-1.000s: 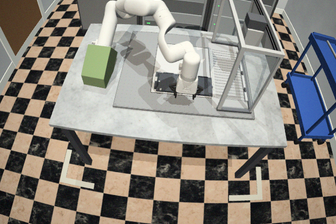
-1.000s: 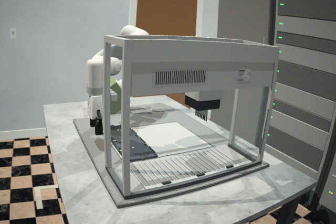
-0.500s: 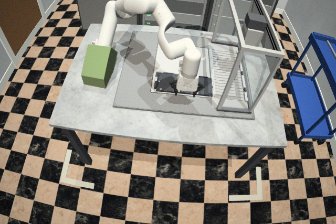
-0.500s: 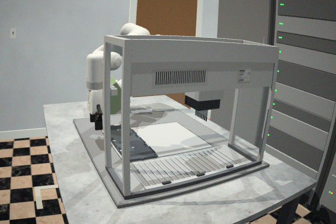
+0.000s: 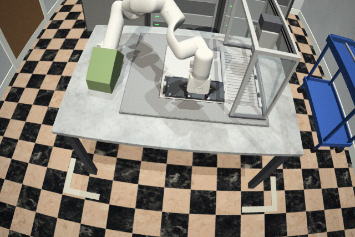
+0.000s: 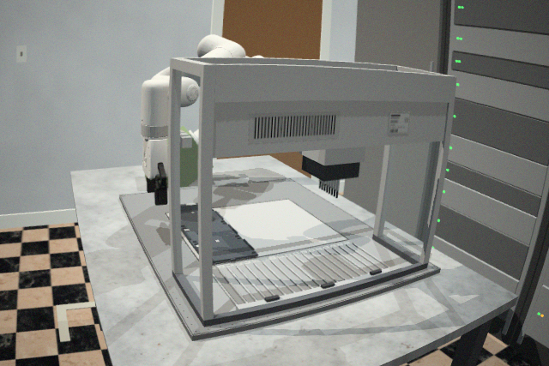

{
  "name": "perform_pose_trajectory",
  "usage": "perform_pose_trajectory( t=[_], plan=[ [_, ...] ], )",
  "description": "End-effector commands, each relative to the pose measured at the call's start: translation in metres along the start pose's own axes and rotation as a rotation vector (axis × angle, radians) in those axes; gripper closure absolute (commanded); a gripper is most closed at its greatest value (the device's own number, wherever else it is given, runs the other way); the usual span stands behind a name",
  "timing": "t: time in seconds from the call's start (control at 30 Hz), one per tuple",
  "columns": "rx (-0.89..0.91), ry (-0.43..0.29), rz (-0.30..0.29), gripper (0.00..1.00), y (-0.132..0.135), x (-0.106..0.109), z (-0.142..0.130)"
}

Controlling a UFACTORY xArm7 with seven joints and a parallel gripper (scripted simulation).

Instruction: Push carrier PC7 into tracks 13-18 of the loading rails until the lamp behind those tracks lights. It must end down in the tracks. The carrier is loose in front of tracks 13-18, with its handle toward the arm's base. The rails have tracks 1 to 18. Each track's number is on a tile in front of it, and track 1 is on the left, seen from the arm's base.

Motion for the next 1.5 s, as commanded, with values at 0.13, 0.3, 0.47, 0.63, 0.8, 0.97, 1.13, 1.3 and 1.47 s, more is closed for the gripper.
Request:
perform_pose_trajectory(
  t=[0.13,0.3,0.47,0.63,0.8,0.97,1.13,1.3,1.47],
  plan=[
    [0.000,-0.004,-0.002,0.00,0.000,0.003,-0.001],
    [-0.100,-0.004,-0.002,0.18,-0.010,0.003,0.010],
    [-0.267,-0.004,-0.002,0.18,-0.027,0.003,0.029],
    [-0.433,-0.003,-0.002,0.18,-0.043,0.003,0.047],
    [-0.534,-0.003,-0.002,0.18,-0.054,0.003,0.058],
    [-0.700,-0.003,-0.003,0.18,-0.070,0.003,0.077],
    [-0.867,-0.003,-0.003,0.18,-0.087,0.003,0.095],
    [-1.000,-0.002,-0.003,0.18,-0.101,0.003,0.110],
    [-1.134,-0.002,-0.003,0.18,-0.114,0.003,0.125]
  ],
)
Point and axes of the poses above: the point where the finger pads meet when closed, its own x axis back along the fingers, its own y axis across the jaws, z = x × y, the point moved 8 cm from there along x, back along the fingers, and after that the axes turned 13 degrees about x, right-handed, at the moved point
